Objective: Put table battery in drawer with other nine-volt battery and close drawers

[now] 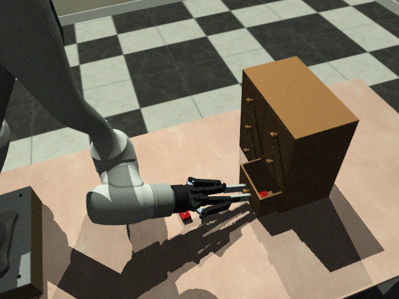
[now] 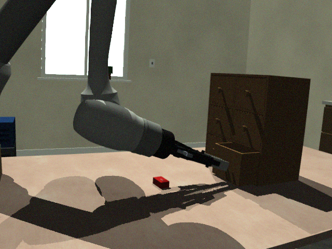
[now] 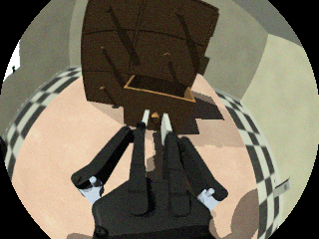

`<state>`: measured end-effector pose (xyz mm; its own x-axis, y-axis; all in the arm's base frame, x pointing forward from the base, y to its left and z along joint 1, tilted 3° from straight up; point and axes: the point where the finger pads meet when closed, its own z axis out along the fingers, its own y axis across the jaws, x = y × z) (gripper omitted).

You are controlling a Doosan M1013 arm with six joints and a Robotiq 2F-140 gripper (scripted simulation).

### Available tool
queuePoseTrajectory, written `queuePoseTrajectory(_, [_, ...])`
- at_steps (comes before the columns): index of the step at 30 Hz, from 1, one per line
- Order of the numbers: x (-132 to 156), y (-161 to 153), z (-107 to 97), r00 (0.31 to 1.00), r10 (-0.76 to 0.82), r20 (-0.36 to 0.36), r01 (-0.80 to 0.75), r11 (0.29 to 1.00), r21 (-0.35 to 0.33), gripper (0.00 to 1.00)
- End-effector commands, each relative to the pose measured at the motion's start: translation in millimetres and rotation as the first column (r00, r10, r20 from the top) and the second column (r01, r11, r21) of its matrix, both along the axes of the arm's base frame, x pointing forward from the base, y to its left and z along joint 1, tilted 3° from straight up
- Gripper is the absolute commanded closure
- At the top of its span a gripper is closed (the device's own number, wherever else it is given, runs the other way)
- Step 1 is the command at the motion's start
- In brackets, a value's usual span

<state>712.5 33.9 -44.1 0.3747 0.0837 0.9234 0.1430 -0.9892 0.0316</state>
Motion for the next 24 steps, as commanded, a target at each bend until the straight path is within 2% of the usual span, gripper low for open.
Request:
queuePoseTrajectory(1, [-4.2,0.6,1.2,1.000,0.004,0.000,-0.004,1.000,-0.002,0.80])
queuePoseTrajectory(11, [-7.9,0.0,1.4,1.000,0.004,0.000,-0.004,1.000,-0.002,0.80])
queuePoseTrajectory(20, [-46.9,-5.7,3.1,1.000,0.004,0.000,-0.004,1.000,-0.002,0.80])
queuePoseTrajectory(24, [-53.5,-6.7,3.4,1.000,0.004,0.000,-0.004,1.000,-0.002,0.80])
